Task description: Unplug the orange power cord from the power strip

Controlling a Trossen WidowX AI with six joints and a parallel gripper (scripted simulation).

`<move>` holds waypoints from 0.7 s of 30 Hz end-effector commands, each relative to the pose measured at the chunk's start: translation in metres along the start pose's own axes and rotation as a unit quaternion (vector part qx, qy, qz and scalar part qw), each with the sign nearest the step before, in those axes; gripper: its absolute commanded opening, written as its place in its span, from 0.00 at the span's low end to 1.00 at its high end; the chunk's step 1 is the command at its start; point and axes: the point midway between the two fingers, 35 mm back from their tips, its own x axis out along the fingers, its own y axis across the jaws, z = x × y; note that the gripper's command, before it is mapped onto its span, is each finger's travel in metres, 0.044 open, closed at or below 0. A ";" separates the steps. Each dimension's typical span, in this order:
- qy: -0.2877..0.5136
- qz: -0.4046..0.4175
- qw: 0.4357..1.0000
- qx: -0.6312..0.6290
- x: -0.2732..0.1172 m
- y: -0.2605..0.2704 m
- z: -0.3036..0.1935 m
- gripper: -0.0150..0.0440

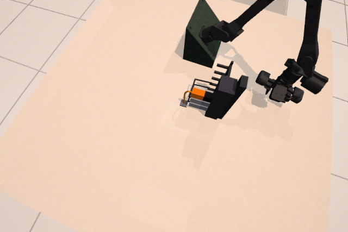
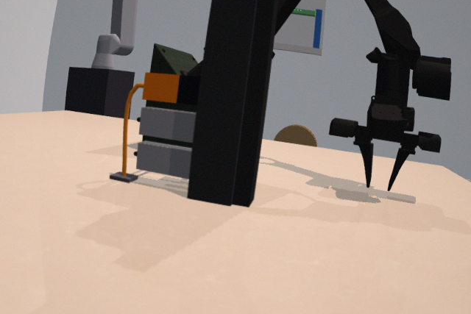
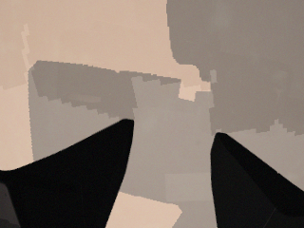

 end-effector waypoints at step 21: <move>-0.083 -0.071 0.969 -0.221 0.012 -0.007 0.176 0.53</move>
